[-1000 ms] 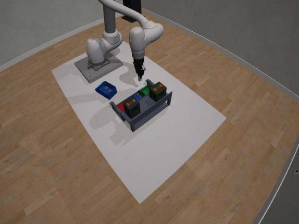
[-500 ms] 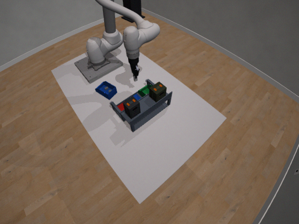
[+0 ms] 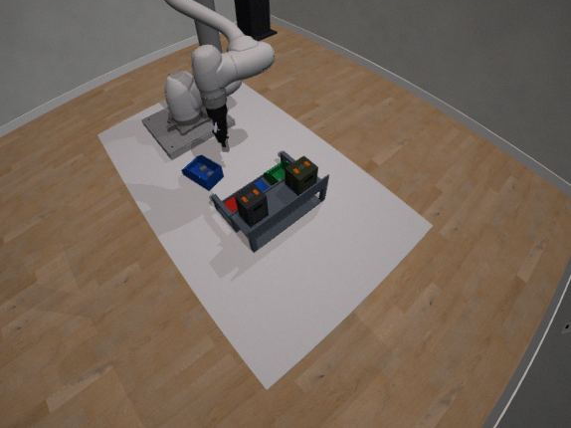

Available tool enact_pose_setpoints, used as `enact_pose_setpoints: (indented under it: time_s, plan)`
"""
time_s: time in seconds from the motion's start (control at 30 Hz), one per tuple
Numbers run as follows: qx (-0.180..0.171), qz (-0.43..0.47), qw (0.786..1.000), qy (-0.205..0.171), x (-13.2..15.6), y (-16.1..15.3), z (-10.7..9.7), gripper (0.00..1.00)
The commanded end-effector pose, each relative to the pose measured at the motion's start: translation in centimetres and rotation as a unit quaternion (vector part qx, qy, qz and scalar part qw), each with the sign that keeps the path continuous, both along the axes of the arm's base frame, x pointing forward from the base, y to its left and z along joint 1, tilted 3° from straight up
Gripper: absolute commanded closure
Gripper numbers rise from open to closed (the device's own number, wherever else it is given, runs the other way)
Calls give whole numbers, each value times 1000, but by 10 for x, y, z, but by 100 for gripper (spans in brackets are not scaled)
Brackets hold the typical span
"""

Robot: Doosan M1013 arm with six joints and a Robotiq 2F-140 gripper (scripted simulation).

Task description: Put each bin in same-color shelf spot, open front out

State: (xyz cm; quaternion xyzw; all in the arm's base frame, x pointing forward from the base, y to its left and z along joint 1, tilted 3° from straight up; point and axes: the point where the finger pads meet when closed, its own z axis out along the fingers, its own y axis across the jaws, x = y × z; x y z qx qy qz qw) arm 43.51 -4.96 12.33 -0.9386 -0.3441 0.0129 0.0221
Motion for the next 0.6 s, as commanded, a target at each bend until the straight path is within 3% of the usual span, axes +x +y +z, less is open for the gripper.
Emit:
enact_pose_setpoints:
  time_s: [0.0,0.3,0.53,0.57]
  plan:
    - [-6,-83,996,2,-27,-22,7,90]
    - [-12,-243,970,8,-80,-53,13,90]
    - [-12,-250,968,8,-83,-54,13,90]
    - [-12,-250,968,8,-83,-54,13,76]
